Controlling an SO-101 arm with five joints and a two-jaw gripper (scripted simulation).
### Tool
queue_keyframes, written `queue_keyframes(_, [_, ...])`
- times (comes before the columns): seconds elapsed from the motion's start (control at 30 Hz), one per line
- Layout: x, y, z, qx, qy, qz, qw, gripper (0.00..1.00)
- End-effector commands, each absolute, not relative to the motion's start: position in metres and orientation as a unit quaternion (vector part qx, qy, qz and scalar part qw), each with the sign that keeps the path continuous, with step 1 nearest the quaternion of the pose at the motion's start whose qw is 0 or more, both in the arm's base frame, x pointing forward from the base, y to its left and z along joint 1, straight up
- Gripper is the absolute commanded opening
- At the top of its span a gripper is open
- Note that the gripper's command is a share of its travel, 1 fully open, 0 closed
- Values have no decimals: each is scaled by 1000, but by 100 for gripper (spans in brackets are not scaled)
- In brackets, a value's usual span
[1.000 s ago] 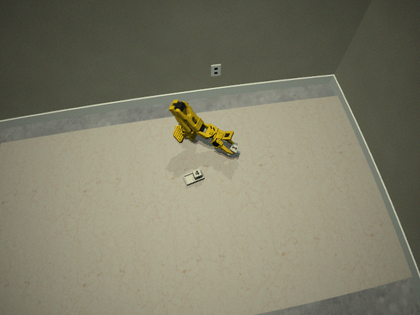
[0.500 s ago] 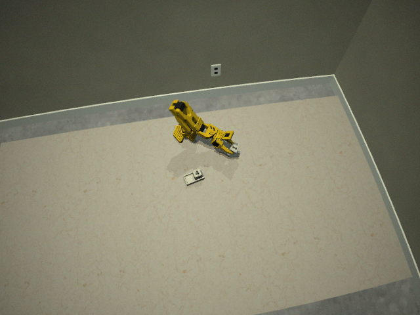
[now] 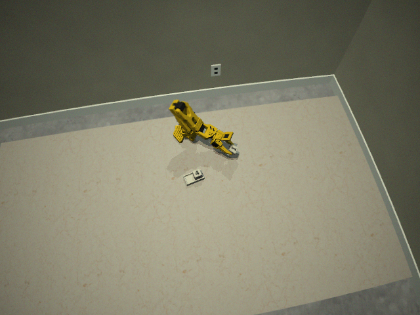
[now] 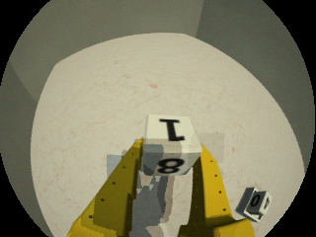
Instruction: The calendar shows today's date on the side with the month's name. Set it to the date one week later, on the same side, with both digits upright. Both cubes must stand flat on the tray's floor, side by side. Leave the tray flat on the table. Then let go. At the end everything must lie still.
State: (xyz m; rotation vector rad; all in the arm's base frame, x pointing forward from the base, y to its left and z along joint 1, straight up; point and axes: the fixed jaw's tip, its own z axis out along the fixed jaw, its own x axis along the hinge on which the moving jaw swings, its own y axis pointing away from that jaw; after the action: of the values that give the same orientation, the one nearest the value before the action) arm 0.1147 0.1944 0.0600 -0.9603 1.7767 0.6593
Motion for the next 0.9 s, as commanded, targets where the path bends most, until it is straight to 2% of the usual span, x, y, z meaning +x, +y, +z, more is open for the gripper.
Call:
queue_keyframes(0.0, [117, 195, 64, -384, 728, 277, 495, 0])
queue_keyframes(0.87, [117, 195, 55, -384, 728, 277, 495, 0])
